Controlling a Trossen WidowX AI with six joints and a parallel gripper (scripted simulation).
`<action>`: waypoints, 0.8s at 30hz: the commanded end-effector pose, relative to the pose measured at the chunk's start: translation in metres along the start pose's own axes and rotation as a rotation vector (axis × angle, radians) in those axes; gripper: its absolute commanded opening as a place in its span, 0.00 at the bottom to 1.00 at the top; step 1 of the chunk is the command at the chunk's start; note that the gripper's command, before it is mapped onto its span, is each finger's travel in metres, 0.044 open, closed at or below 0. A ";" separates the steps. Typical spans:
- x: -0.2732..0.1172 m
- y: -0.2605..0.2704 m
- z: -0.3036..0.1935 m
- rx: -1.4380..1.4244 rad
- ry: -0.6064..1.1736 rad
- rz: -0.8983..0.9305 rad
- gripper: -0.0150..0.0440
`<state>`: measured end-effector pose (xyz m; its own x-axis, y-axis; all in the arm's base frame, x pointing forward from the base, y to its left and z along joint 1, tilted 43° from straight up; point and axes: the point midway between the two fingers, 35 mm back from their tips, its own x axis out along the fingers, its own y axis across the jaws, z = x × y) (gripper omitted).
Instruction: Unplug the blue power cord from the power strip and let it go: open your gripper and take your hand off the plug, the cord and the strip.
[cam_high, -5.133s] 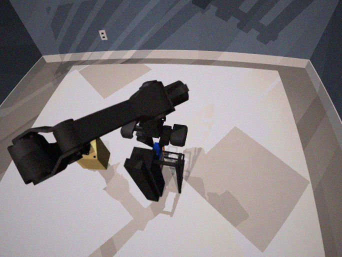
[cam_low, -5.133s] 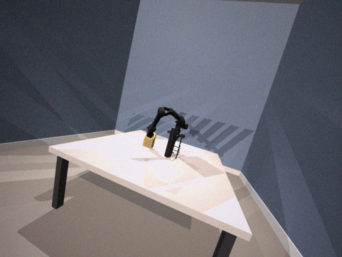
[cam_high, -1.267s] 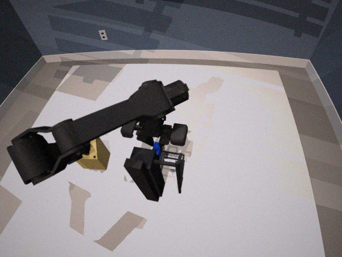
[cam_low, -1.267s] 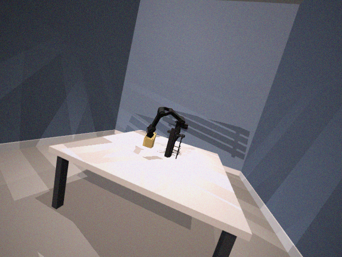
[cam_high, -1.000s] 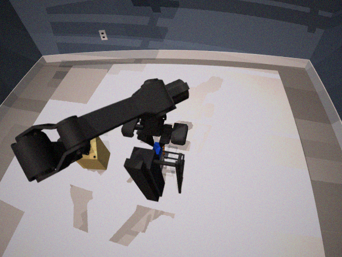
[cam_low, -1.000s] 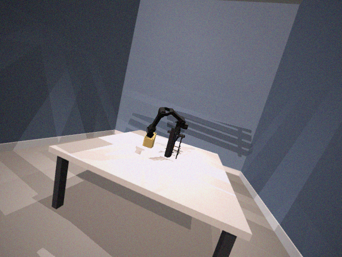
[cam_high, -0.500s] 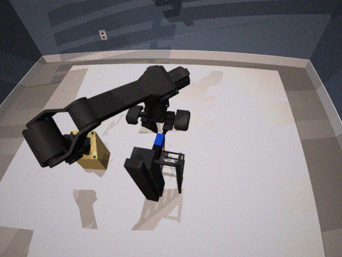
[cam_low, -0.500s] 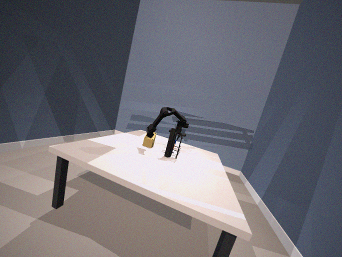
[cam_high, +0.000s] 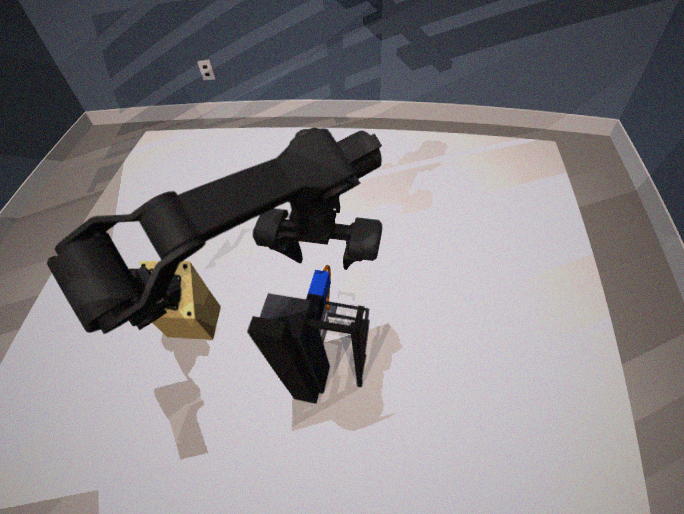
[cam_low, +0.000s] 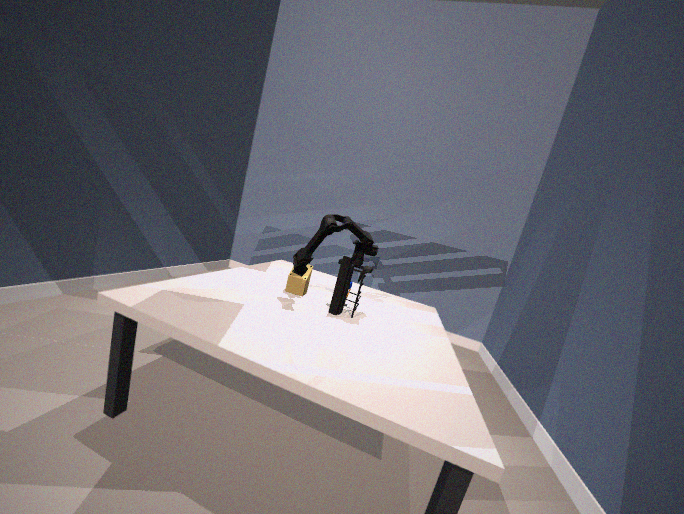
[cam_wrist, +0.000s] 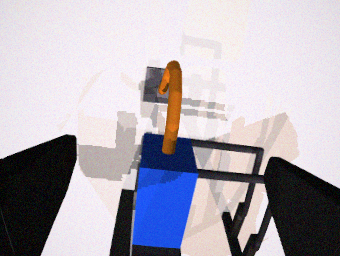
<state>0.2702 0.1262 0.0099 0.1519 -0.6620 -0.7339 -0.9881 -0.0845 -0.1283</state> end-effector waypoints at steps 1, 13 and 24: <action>-0.005 0.000 0.024 -0.001 -0.006 0.000 1.00; -0.011 0.001 0.055 0.000 -0.007 0.000 1.00; -0.011 0.001 0.055 0.000 -0.007 0.000 1.00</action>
<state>0.2691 0.1744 -0.0184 0.1565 -0.6576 -0.7369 -0.9875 -0.0900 -0.1295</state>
